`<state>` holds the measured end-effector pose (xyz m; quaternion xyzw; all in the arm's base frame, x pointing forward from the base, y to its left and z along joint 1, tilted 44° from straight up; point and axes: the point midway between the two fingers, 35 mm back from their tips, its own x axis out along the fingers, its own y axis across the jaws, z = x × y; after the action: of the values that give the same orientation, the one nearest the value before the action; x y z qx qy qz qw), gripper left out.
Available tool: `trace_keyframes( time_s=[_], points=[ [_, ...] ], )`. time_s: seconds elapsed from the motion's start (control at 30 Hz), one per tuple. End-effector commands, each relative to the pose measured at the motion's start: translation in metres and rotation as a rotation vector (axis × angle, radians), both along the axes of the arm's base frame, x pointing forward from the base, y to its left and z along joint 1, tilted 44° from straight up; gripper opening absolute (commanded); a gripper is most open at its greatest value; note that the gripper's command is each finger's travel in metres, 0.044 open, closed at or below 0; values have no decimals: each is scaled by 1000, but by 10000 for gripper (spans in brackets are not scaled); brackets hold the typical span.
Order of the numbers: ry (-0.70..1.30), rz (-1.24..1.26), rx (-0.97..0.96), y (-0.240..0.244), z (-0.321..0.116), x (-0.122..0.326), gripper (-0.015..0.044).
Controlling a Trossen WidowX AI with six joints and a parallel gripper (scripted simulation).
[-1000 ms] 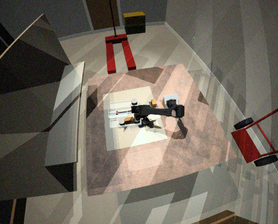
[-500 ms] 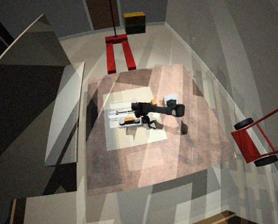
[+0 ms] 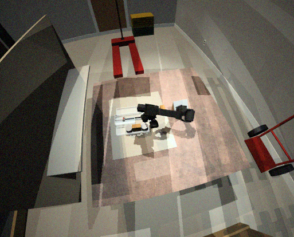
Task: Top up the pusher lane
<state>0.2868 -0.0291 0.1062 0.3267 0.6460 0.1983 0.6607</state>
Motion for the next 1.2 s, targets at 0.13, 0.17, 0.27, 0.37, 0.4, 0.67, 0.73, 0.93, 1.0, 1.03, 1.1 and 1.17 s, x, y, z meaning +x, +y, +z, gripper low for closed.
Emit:
trace_keyframes(
  time_s=[0.13, 0.17, 0.27, 0.37, 0.4, 0.67, 0.73, 0.93, 1.0, 1.03, 1.1, 1.17],
  points=[
    [-35, -2, -3, -23, 28, 2, 0],
    [-35, -2, -2, -23, 28, 2, 0],
    [-33, -4, -3, -26, 23, 2, 0],
    [-23, -15, -4, -37, 1, 2, 0],
    [-20, -18, -4, -40, -7, 2, 0],
    [7, -47, -2, -65, -70, -10, 0],
    [14, -54, 0, -70, -85, -15, 0],
    [18, -59, 1, -72, -96, -18, 0],
    [18, -59, 1, -70, -99, -18, 0],
    [18, -59, 1, -69, -101, -17, 0],
    [18, -59, 2, -64, -105, -16, 0],
    [18, -59, 2, -59, -110, -15, 0]
  ],
)
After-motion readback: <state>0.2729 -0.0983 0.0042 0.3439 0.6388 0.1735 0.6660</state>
